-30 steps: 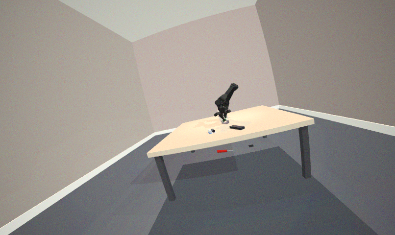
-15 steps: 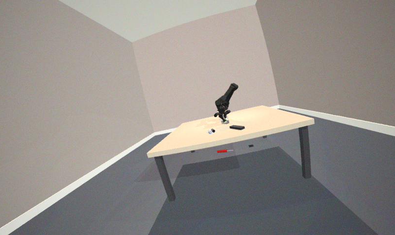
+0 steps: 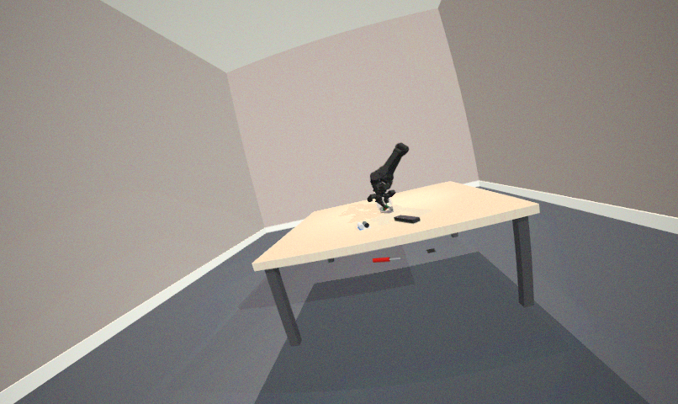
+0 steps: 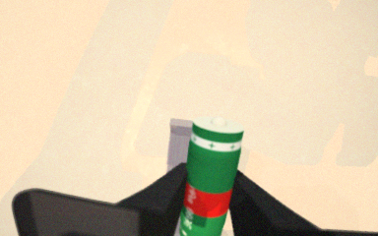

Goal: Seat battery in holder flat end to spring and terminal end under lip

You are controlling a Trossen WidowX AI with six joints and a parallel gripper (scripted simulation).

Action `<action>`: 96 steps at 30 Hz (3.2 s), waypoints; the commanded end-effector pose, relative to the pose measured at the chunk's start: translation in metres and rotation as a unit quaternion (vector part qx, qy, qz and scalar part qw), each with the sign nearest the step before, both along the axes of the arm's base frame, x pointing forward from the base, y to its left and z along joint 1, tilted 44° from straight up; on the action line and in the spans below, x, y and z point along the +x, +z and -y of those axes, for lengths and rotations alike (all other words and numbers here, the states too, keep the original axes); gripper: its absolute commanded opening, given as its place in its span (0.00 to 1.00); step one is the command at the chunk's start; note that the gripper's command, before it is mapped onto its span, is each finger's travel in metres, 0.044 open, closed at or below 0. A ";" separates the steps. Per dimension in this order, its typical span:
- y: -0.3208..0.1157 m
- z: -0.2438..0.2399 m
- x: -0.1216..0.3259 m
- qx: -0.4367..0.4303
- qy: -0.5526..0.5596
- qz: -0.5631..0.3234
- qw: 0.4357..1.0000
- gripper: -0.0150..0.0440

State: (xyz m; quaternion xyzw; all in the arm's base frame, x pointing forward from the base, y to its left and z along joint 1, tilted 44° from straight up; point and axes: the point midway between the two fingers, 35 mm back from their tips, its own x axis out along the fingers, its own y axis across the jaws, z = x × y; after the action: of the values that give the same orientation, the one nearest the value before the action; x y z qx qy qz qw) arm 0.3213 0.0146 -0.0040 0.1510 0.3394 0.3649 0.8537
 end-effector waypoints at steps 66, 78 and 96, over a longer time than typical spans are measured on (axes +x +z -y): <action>-0.012 0.001 -0.027 -0.006 -0.019 -0.004 1.000 0.40; -0.015 0.000 -0.021 -0.024 -0.008 -0.024 0.999 0.40; -0.018 -0.002 -0.013 -0.058 0.021 -0.059 0.996 0.40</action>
State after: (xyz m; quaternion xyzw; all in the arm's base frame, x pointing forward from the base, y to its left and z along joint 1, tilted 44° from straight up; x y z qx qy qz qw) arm 0.3075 0.0192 -0.0165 0.1295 0.3959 0.3589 0.8353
